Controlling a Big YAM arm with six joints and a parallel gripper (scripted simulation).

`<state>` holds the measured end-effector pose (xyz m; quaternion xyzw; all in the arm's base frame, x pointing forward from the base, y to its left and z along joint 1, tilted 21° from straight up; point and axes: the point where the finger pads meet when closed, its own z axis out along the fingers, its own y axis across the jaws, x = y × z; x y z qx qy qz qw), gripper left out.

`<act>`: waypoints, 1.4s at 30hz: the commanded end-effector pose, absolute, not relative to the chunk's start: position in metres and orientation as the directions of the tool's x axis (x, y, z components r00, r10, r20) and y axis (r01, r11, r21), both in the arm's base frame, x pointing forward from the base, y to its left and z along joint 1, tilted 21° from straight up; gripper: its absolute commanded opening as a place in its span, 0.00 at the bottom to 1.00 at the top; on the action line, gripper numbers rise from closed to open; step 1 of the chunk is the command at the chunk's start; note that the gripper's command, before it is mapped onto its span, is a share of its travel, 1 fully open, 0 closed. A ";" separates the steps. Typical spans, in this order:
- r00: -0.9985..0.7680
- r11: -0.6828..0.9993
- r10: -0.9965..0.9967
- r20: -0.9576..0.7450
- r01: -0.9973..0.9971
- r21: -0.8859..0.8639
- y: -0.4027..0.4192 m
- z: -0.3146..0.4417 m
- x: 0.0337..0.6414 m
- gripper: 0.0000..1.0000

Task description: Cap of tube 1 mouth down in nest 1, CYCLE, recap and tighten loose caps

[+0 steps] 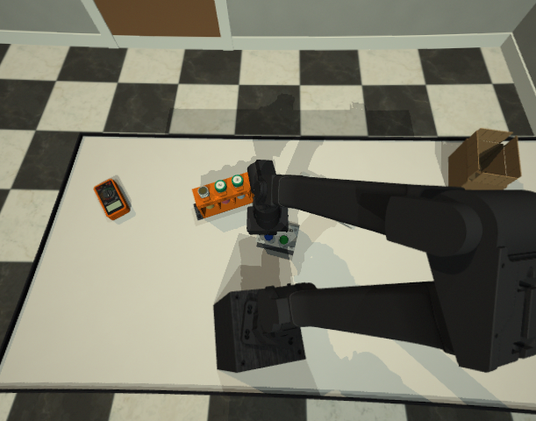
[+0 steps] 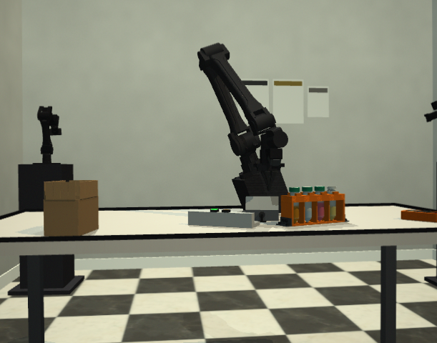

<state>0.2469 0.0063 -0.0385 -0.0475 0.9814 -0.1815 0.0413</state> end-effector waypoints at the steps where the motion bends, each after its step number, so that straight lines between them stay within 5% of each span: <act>1: -0.992 0.931 -0.103 -0.073 -0.071 -0.358 0.008 -0.035 0.254 0.00; 17: -0.992 0.931 -0.103 -0.073 -0.071 -0.358 0.008 -0.035 0.254 0.00; 18: -0.995 0.935 -0.002 -0.100 0.033 -0.352 0.000 -0.032 0.265 1.00; 25: -0.876 0.839 0.412 -0.251 0.472 -0.270 -0.036 -0.020 0.301 1.00; 42: -0.887 0.848 0.393 -0.241 0.451 -0.278 -0.123 0.010 0.387 1.00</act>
